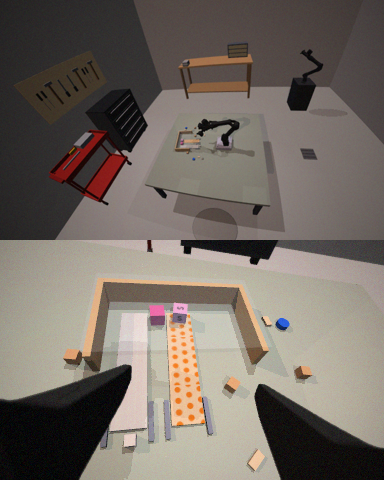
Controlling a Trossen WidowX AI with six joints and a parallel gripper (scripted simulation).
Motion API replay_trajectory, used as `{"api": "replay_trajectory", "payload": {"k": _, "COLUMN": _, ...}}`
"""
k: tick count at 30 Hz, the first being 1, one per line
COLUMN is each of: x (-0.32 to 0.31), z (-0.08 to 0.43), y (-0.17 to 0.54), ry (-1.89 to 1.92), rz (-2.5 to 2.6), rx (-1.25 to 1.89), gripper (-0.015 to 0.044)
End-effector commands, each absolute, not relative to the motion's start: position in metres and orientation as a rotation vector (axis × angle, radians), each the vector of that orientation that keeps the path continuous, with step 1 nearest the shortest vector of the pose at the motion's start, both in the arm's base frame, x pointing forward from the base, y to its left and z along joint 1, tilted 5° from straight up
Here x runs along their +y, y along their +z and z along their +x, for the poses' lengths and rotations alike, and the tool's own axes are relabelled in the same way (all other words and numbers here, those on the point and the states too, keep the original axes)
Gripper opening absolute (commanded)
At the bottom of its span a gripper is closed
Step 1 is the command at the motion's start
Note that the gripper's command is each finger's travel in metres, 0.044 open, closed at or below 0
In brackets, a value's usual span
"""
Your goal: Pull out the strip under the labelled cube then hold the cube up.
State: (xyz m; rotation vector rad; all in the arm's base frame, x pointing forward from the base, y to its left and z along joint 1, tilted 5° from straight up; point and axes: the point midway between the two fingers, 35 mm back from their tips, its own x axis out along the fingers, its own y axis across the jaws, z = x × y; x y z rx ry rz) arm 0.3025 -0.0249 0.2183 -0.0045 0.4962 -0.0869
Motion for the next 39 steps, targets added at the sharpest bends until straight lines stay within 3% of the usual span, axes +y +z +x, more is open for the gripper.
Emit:
{"api": "replay_trajectory", "payload": {"k": 1, "x": -0.021, "z": 0.302, "y": 0.215, "ry": -0.076, "rz": 0.022, "rx": 0.495, "gripper": 0.04}}
{"api": "replay_trajectory", "payload": {"k": 4, "x": -0.021, "z": 0.302, "y": 0.215, "ry": -0.076, "rz": 0.022, "rx": 0.495, "gripper": 0.04}}
{"api": "replay_trajectory", "payload": {"k": 19, "x": -0.036, "z": 0.366, "y": 0.162, "ry": -0.009, "rz": -0.086, "rx": 1.113, "gripper": 0.0006}}
{"api": "replay_trajectory", "payload": {"k": 27, "x": -0.045, "z": 0.385, "y": 0.115, "ry": 0.074, "rz": -0.117, "rx": 1.445, "gripper": 0.0}}
{"api": "replay_trajectory", "payload": {"k": 39, "x": -0.046, "z": 0.387, "y": 0.104, "ry": 0.076, "rz": -0.117, "rx": 1.452, "gripper": 0.0}}
